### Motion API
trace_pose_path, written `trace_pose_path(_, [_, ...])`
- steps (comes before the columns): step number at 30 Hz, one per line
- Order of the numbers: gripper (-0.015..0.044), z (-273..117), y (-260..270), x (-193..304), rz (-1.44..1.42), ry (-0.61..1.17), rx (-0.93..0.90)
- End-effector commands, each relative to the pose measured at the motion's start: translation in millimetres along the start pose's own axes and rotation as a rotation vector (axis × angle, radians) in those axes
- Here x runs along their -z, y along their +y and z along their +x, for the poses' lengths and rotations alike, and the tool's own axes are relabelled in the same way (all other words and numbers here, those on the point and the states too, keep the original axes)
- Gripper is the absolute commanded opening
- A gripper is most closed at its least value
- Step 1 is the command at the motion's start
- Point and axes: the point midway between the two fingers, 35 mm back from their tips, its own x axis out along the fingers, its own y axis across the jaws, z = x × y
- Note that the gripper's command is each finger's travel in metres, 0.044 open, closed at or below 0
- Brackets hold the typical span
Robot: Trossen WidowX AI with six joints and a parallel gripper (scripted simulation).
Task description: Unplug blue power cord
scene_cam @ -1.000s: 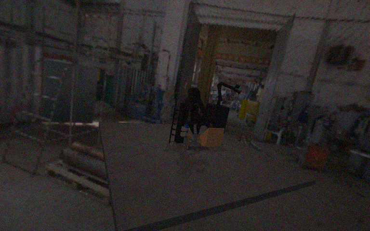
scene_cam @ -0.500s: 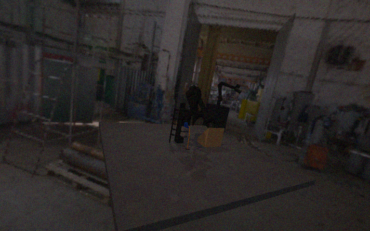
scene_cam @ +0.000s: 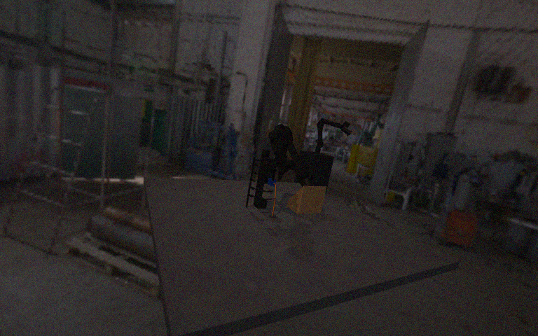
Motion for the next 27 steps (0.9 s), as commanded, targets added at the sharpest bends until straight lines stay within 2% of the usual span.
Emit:
trace_pose_path(1, [0.0160,0,0,9,-0.004,0.006,0.002])
trace_pose_path(27, [0.0160,12,0,29,-0.004,0.008,0.002])
